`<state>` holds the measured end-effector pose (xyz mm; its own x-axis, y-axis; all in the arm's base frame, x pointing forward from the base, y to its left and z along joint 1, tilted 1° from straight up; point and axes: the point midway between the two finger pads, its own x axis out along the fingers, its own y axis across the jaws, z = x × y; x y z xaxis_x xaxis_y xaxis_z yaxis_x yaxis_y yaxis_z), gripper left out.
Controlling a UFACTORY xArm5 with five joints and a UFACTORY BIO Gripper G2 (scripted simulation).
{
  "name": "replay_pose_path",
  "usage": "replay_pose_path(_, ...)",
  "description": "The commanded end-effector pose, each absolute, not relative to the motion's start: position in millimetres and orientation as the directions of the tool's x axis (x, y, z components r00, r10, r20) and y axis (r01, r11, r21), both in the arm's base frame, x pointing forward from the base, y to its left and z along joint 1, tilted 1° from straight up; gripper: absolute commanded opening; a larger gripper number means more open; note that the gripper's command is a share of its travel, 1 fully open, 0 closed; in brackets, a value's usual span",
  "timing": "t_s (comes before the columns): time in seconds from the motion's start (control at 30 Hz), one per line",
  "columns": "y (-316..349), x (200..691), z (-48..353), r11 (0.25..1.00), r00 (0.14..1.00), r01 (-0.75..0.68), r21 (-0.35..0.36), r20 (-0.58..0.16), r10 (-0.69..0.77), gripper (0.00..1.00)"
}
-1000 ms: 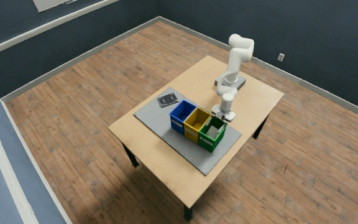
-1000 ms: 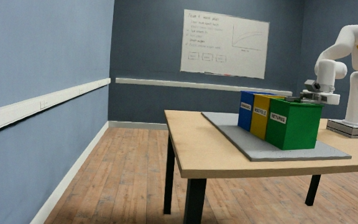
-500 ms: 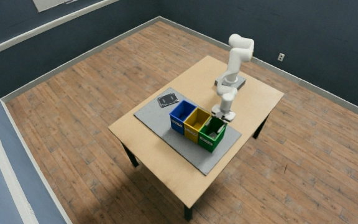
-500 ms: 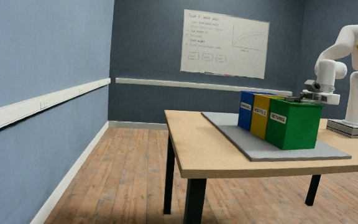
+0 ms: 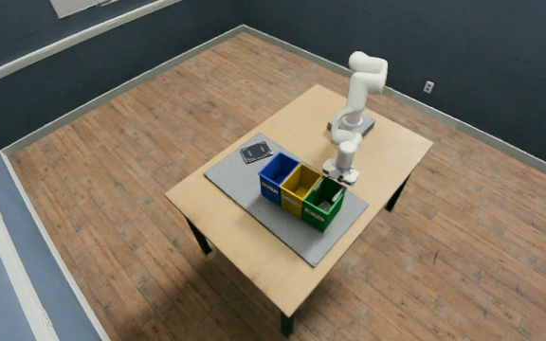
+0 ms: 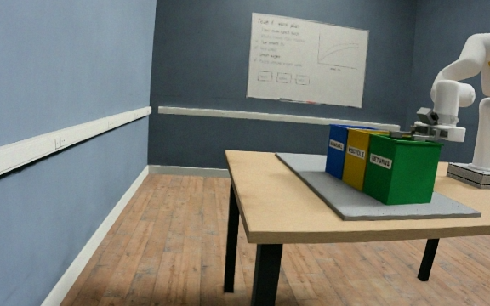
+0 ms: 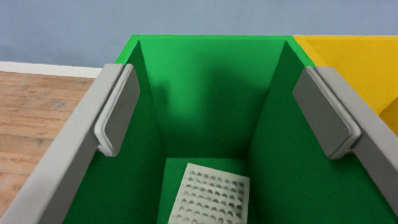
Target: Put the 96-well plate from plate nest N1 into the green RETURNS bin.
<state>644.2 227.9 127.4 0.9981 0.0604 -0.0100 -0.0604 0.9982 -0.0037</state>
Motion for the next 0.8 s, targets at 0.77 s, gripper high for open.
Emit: replay_pose_path(0.77, 229, 645, 159, 0.998, 0.998, -0.060, -0.010, -0.002, 0.060, 0.18)
